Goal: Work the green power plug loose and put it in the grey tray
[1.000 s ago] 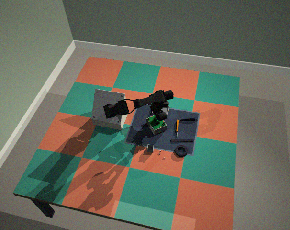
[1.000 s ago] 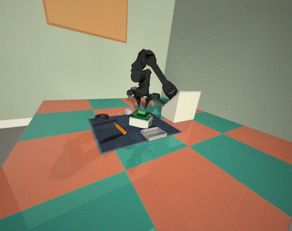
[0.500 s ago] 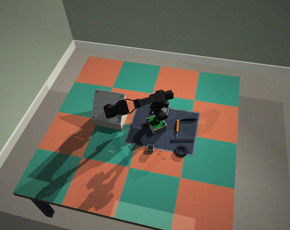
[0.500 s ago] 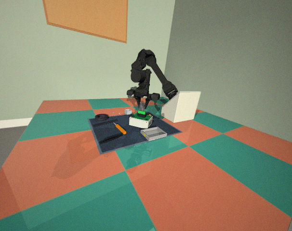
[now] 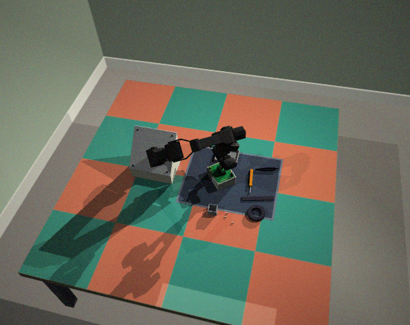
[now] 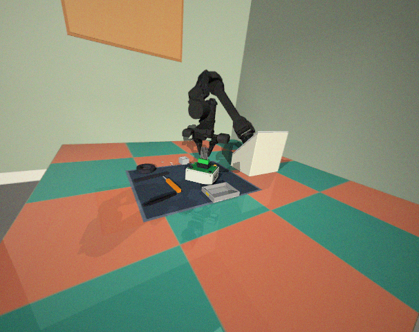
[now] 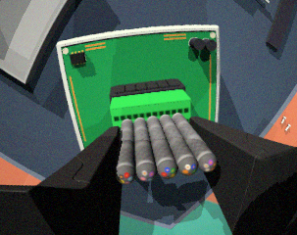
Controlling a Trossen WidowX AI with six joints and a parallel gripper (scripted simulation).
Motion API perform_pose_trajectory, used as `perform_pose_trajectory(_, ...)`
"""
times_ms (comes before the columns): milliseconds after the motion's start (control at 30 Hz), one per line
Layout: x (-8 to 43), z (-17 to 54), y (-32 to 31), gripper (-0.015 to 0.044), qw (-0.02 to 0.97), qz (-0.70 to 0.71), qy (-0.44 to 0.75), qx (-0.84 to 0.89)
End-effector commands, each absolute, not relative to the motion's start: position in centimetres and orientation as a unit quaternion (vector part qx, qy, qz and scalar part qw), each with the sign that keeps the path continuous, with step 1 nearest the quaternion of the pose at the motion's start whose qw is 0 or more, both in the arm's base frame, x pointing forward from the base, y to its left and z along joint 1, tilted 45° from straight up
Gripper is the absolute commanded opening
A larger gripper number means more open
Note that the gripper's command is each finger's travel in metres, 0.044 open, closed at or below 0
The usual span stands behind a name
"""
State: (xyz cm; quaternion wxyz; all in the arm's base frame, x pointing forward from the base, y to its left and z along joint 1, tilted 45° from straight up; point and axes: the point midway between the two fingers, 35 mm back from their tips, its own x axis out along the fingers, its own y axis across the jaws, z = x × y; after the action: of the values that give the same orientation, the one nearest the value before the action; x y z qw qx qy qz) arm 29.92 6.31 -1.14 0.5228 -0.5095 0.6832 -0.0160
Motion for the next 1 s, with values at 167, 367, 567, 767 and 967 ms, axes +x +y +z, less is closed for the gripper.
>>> perform_pose_trajectory(167, 30.6, 0.5, 6.8, 0.0000, 0.525, 0.031, 0.712, -0.465)
perform_pose_trajectory(367, 29.9, 0.0, 7.4, 0.0000, 0.526, 0.000, 0.682, -0.508)
perform_pose_trajectory(567, 29.0, -0.6, 8.0, 0.0000, 0.524, -0.037, 0.645, -0.555)
perform_pose_trajectory(767, 29.2, -0.3, 7.9, 0.0000, 0.525, -0.027, 0.656, -0.542)
perform_pose_trajectory(967, 30.2, 0.6, 7.4, 0.0000, 0.525, 0.016, 0.698, -0.486)
